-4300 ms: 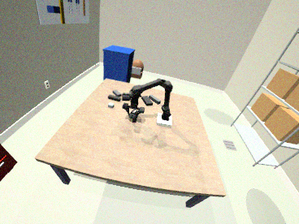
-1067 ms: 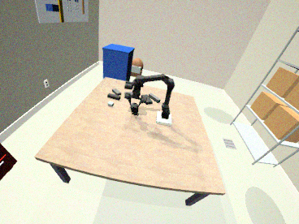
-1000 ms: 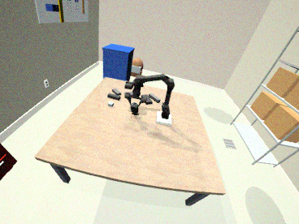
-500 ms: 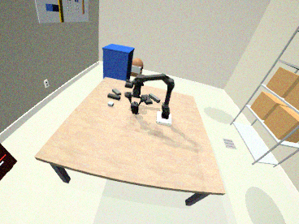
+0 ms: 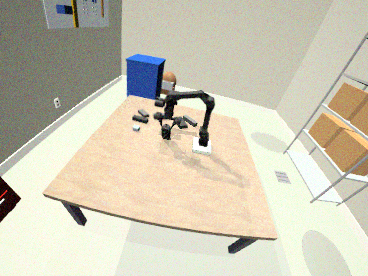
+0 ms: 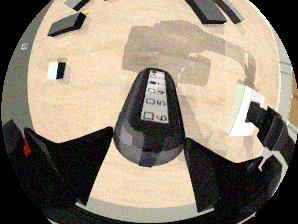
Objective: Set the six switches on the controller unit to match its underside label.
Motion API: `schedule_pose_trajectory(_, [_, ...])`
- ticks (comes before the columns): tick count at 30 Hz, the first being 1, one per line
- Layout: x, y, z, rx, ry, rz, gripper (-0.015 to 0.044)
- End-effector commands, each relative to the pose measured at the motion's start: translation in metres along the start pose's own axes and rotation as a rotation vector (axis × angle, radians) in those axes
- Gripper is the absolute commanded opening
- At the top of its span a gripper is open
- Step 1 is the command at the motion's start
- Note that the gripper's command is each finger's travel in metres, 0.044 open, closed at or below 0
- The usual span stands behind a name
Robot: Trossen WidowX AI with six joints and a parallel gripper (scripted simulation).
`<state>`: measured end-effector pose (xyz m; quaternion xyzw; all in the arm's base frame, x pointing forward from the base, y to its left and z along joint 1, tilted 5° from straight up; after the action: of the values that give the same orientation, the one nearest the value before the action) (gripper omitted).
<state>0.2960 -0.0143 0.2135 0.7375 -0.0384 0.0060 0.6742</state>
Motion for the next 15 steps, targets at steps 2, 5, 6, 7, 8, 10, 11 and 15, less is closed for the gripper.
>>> schedule_pose_trajectory(2, [-0.0005, 0.0005, 0.0065, -0.014, 0.000, -0.002, 0.0338])
schedule_pose_trajectory(5, [-0.0007, 0.0009, 0.0089, -0.015, 0.000, -0.002, 0.0338])
schedule_pose_trajectory(6, [-0.0008, 0.0010, 0.0097, -0.015, 0.000, -0.002, 0.0338])
schedule_pose_trajectory(7, [-0.0009, 0.0011, 0.0105, -0.015, 0.000, -0.002, 0.0338])
schedule_pose_trajectory(8, [-0.0010, 0.0012, 0.0113, -0.015, 0.000, -0.002, 0.0338])
schedule_pose_trajectory(10, [-0.0011, 0.0015, 0.0127, -0.015, 0.000, -0.002, 0.0338])
schedule_pose_trajectory(11, [-0.0011, 0.0016, 0.0132, -0.015, 0.000, -0.002, 0.0338])
schedule_pose_trajectory(15, [-0.0013, 0.0019, 0.0148, -0.015, 0.000, -0.002, 0.0338])
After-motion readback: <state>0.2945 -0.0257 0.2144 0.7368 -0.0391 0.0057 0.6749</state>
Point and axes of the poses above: the point midway between the two fingers, 35 mm back from their tips, its own y axis back along the fingers, its own x axis across the jaws, z = x × y, the point moved 7 cm from there along y, back along the fingers, and after that the axes turned 5 degrees about y, right-handed, at the moved point
